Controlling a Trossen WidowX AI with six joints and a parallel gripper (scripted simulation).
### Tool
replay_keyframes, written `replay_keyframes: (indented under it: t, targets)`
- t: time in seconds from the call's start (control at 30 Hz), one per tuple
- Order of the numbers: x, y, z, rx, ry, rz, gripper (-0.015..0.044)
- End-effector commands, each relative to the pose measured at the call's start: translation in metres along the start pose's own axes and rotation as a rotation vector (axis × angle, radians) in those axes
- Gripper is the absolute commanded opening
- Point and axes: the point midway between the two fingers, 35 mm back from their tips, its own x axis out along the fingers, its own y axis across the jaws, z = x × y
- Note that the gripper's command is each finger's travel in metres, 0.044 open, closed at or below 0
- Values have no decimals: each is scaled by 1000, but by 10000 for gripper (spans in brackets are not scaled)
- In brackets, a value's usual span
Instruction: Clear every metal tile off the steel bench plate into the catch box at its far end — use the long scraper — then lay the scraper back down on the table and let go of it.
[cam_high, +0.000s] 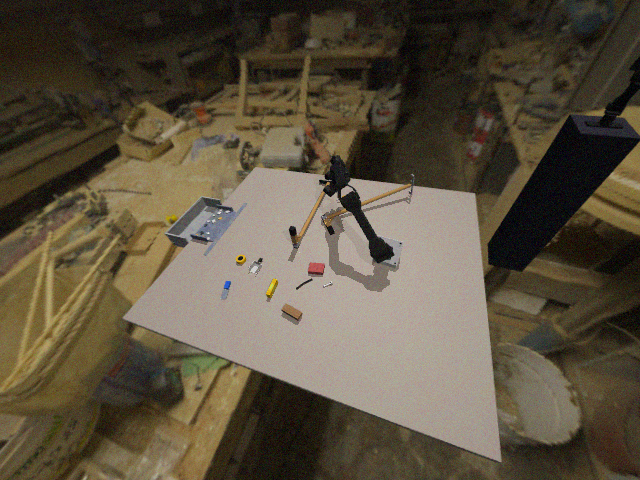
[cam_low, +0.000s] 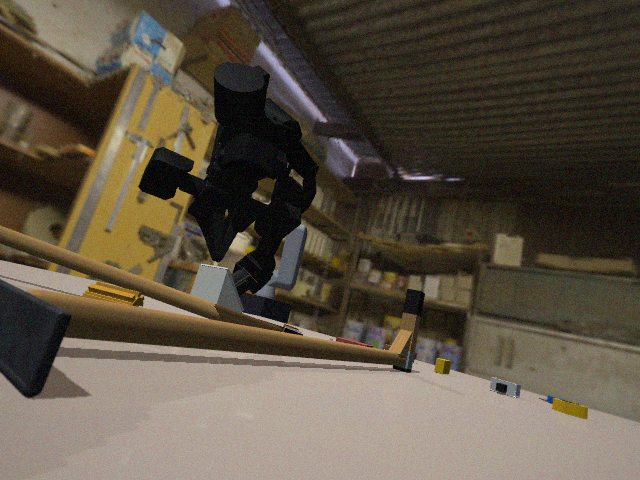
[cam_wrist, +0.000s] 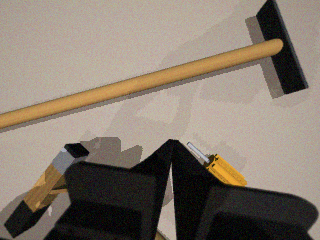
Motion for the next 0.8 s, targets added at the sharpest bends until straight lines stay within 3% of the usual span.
replay_keyframes:
  t: [0.0,0.33,0.77]
  targets:
    - [-4,2,3,-14,-2,-1,0]
    - [-27,0,14,-85,-21,-7,0]
    - [-43,43,33,-107,-52,-4,341]
